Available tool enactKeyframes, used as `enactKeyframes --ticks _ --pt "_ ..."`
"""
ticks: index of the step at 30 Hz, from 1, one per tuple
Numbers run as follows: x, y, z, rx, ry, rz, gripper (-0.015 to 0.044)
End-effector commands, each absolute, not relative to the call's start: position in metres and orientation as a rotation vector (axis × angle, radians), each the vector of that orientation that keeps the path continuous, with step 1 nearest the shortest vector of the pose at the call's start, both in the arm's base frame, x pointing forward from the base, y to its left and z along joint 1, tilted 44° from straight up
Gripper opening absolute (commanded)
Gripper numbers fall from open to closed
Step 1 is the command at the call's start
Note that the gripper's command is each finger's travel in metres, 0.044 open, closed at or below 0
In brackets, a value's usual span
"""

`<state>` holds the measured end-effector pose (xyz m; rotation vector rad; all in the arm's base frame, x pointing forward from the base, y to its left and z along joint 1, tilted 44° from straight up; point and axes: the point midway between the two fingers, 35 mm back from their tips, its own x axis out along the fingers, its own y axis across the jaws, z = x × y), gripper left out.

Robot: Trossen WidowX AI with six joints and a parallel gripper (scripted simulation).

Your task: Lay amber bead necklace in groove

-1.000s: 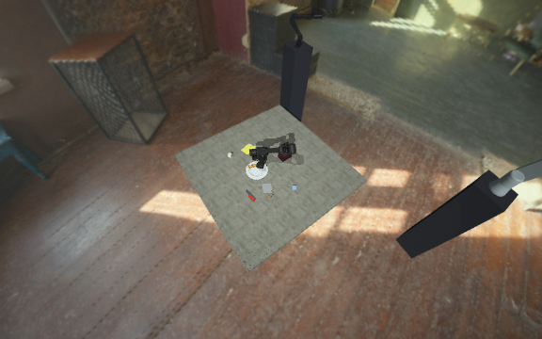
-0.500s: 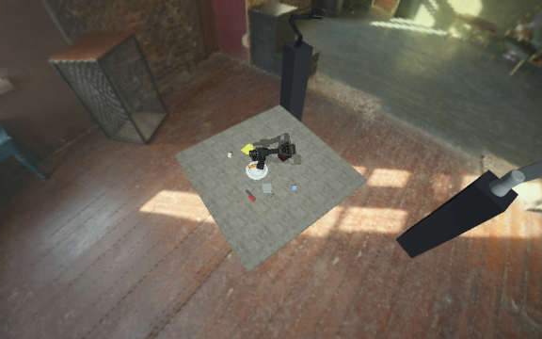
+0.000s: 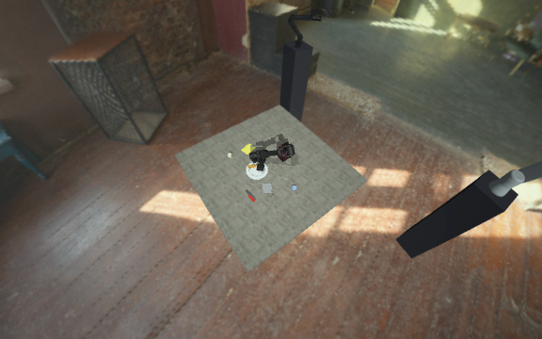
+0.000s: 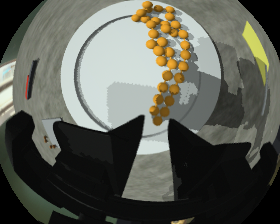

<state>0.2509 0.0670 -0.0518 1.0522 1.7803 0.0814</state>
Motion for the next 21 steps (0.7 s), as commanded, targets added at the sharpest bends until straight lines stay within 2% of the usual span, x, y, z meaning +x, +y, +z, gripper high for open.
enactKeyframes --ticks 1,4,9,21 --pt "0.2484 0.0714 -0.0565 1.063 1.789 0.078 0.012" --pt "0.2483 0.0715 -0.0567 1.063 1.789 0.078 0.012" --pt "0.2494 0.0699 -0.0548 1.053 1.785 0.081 0.0" --pt "0.2494 0.0699 -0.0548 1.053 1.785 0.081 0.0"
